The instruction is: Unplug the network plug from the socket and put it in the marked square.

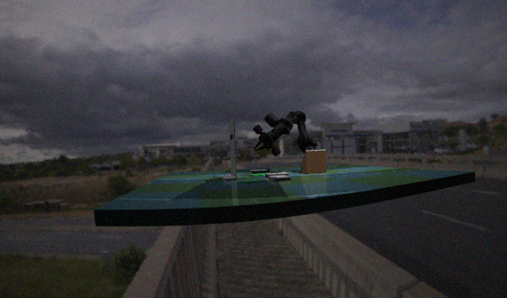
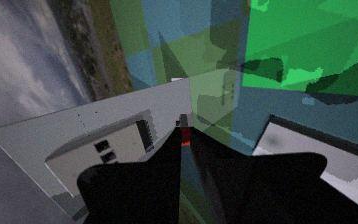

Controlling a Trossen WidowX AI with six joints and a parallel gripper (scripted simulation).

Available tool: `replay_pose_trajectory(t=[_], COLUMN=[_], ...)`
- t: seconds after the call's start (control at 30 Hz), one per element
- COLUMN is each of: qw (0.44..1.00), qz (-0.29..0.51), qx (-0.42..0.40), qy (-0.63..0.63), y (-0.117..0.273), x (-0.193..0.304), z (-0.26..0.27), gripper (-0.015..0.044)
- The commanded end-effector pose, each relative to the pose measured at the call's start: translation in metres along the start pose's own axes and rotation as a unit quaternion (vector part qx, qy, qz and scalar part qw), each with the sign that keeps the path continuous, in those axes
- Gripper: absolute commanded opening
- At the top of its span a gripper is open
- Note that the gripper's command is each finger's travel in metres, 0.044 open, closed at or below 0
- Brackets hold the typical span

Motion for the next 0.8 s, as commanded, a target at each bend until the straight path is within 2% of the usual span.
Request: replay_pose_trajectory(t=[0.0,0.53,0.77], qw=[0.999,0.975,0.971], qz=[-0.025,-0.14,-0.152], qx=[0.032,0.161,0.171], qy=[-0.019,-0.066,-0.069], y=[-0.001,0.011,0.012], x=[-0.011,-0.057,-0.061], z=[-0.007,-0.05,-0.054], gripper=[0.0,0.0,0.0])
Point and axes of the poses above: the point midway between the two fingers, 35 mm back from their tips, its own y axis back along the fingers, its own z axis across the jaws, x = y × z, the point moved 2 cm from there along y, back along the fingers, and after that the axes turned 7 degrees about y, right-handed, at the moved point
